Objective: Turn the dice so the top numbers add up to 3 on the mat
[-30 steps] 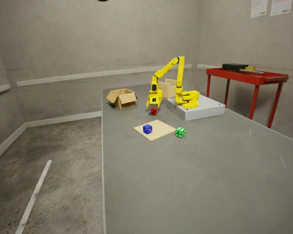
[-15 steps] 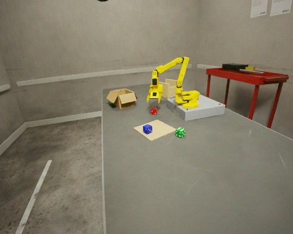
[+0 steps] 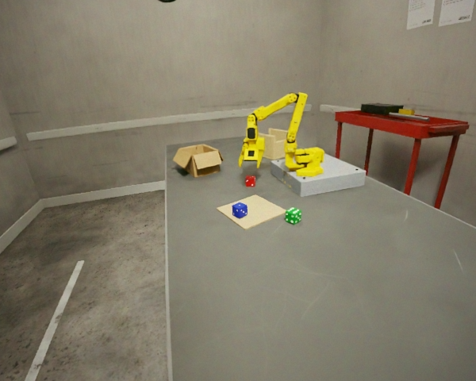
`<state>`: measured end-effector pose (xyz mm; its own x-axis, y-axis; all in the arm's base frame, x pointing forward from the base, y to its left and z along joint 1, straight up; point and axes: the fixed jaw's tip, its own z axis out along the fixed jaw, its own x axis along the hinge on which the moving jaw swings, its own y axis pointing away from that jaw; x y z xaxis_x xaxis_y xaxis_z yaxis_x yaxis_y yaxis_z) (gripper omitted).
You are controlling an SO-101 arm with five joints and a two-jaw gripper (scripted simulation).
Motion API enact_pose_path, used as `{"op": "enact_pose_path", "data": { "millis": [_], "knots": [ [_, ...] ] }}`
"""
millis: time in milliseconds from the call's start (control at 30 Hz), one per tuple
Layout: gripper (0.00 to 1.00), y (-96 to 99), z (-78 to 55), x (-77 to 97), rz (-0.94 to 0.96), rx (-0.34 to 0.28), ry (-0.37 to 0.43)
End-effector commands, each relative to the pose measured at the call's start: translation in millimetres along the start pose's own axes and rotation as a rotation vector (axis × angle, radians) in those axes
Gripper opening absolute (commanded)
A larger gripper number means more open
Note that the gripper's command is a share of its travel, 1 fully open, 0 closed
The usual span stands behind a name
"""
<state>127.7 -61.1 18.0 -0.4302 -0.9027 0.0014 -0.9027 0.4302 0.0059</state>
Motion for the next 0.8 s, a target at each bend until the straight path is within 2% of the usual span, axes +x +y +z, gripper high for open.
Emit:
{"op": "enact_pose_path", "data": {
  "millis": [0,133,267,500,567,767],
  "knots": [
    [0.36,-3.3,-3.6,1.0,-0.001,0.021,-0.001],
    [0.36,-4.2,-4.7,1.1,-0.001,0.031,-0.001],
    [0.36,-9.0,-10.8,1.1,-0.001,0.082,-0.001],
    [0.35,-23.6,-35.0,1.2,-0.001,0.271,0.000],
    [0.35,-23.6,-35.0,1.2,-0.001,0.271,0.000],
    [0.35,-32.7,-58.7,1.3,0.000,0.440,0.001]
  ]
}}
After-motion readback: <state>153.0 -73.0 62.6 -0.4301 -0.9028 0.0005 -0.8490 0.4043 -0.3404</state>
